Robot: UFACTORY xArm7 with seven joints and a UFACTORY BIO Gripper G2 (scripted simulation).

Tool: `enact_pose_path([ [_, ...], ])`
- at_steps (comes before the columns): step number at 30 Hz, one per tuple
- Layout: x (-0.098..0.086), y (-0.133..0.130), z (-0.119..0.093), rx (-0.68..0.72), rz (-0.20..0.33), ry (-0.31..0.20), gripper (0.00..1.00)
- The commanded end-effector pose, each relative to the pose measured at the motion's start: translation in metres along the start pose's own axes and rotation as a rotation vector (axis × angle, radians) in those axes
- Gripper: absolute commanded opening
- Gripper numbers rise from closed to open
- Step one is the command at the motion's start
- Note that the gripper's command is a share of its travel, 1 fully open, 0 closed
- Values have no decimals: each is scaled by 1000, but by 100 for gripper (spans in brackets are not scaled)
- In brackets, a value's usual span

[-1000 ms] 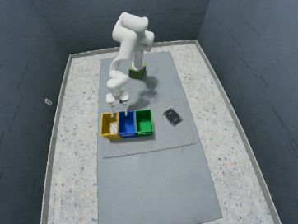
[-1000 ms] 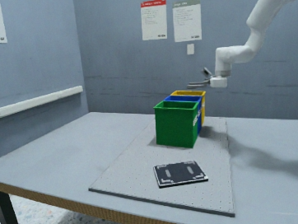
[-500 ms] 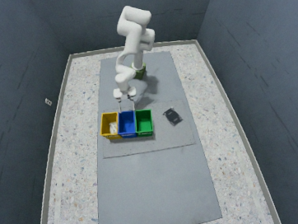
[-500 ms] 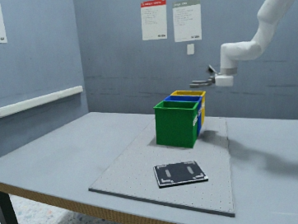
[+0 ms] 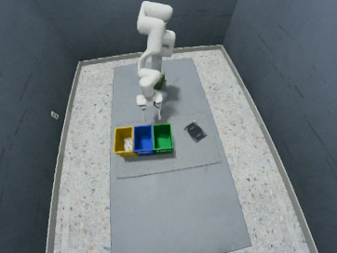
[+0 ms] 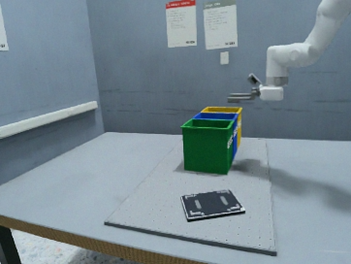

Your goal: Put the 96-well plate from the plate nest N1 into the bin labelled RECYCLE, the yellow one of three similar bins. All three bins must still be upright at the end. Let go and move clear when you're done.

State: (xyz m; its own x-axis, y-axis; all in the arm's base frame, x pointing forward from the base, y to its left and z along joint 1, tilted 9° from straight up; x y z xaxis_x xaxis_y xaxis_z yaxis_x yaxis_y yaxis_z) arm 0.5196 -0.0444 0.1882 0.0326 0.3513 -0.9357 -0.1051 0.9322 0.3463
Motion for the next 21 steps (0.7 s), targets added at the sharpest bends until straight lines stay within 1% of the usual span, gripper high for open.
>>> enact_pose_path([
  [1, -3, 21, -7, 2, -2, -3, 18],
  [3, -3, 30, -11, 2, -2, -3, 18],
  [5, -3, 30, -11, 2, -2, -3, 18],
  [13, -5, 68, -24, 2, -2, -3, 18],
  [21, -5, 68, -24, 2, -2, -3, 18],
])
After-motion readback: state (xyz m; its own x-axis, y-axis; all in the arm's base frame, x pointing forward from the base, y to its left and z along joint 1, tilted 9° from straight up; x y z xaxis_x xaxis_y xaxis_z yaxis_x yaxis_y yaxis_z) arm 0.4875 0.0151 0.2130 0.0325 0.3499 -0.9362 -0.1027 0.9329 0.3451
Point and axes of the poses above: the point midway between the two finger pads, its own z axis out along the fingers, its own y axis across the jaws, x = y × z, the point moved 3 cm from there along -z, back along the fingers, and after that the axes turned 12 degrees about z, right-handed, at the moved point
